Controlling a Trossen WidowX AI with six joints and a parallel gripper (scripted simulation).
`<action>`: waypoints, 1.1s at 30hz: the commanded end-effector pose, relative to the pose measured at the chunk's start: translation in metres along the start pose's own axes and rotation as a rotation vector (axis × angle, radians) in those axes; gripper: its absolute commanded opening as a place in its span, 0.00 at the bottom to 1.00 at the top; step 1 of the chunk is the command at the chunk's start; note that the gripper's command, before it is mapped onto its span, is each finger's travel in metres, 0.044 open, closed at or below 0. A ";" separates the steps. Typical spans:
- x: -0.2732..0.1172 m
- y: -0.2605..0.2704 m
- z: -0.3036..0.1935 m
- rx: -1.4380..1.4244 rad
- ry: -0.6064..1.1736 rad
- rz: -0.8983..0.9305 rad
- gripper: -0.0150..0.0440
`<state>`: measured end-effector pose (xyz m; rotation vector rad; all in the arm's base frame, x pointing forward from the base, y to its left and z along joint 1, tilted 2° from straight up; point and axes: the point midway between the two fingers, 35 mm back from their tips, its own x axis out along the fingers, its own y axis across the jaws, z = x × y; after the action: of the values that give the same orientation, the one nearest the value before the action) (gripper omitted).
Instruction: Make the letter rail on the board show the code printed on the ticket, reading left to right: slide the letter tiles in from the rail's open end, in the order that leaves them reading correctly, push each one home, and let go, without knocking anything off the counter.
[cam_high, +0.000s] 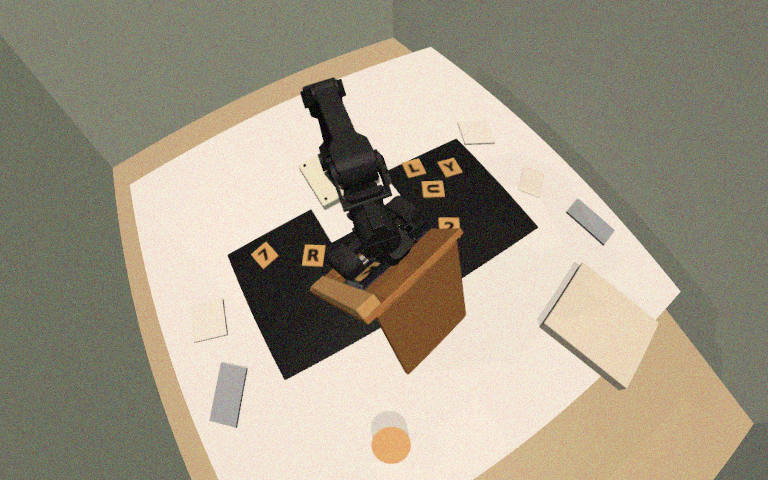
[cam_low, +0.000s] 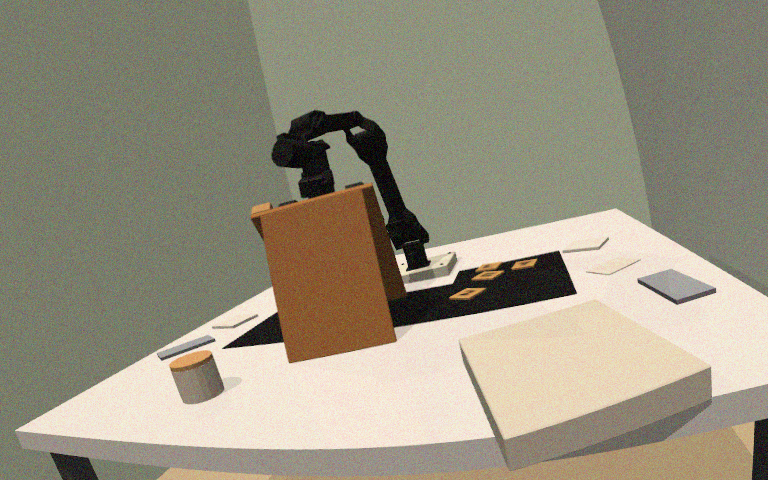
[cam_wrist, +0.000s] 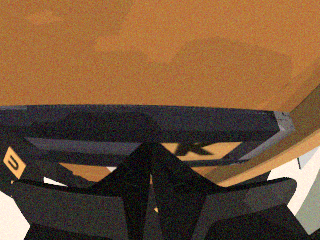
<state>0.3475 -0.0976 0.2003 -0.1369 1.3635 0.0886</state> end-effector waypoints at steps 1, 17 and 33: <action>0.000 -0.002 -0.001 -0.001 0.005 -0.004 0.25; 0.000 -0.007 -0.001 -0.001 0.005 -0.004 0.25; 0.000 -0.013 -0.001 -0.001 0.005 -0.005 0.25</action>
<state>0.3484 -0.1074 0.2001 -0.1378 1.3685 0.0854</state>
